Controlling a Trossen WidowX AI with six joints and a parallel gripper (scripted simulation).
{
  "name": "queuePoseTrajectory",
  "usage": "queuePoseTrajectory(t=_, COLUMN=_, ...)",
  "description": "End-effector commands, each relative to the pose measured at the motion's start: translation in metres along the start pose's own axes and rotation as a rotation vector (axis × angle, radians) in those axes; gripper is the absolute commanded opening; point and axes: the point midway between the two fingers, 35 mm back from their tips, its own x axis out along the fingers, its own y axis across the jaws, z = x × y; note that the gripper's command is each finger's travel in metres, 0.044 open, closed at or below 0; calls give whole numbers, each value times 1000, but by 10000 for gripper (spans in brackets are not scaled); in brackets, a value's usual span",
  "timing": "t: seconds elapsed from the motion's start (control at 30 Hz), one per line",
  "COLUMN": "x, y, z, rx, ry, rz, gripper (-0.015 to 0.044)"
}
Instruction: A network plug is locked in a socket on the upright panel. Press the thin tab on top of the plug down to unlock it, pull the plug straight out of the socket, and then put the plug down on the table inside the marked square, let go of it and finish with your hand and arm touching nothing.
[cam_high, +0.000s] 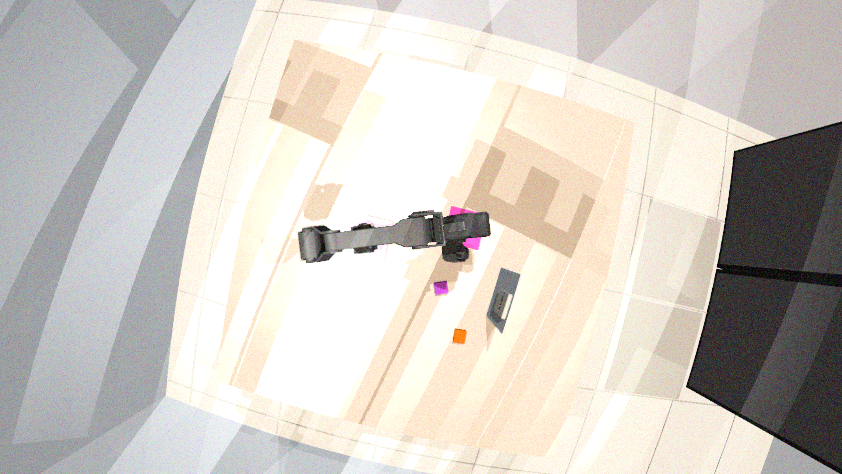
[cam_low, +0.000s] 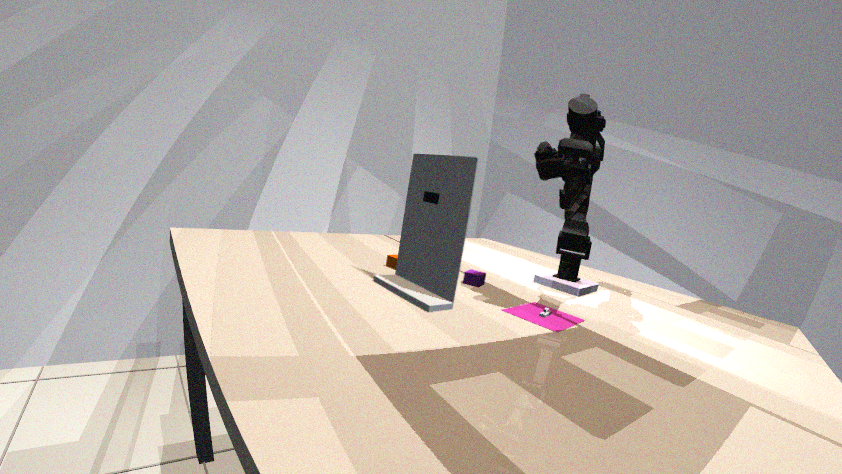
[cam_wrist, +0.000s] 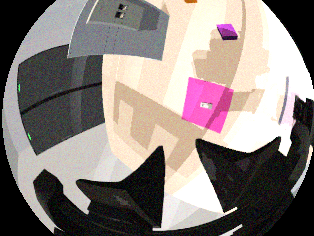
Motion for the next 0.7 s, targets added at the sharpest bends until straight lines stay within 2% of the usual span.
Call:
queuePoseTrajectory(t=0.0, x=-11, y=7, z=0, rx=0, ry=-1, rz=3, gripper=156)
queuePoseTrajectory(t=0.33, x=-34, y=18, z=0, rx=0, ry=-1, rz=6, gripper=156)
queuePoseTrajectory(t=0.67, x=-34, y=18, z=0, rx=0, ry=-1, rz=6, gripper=419)
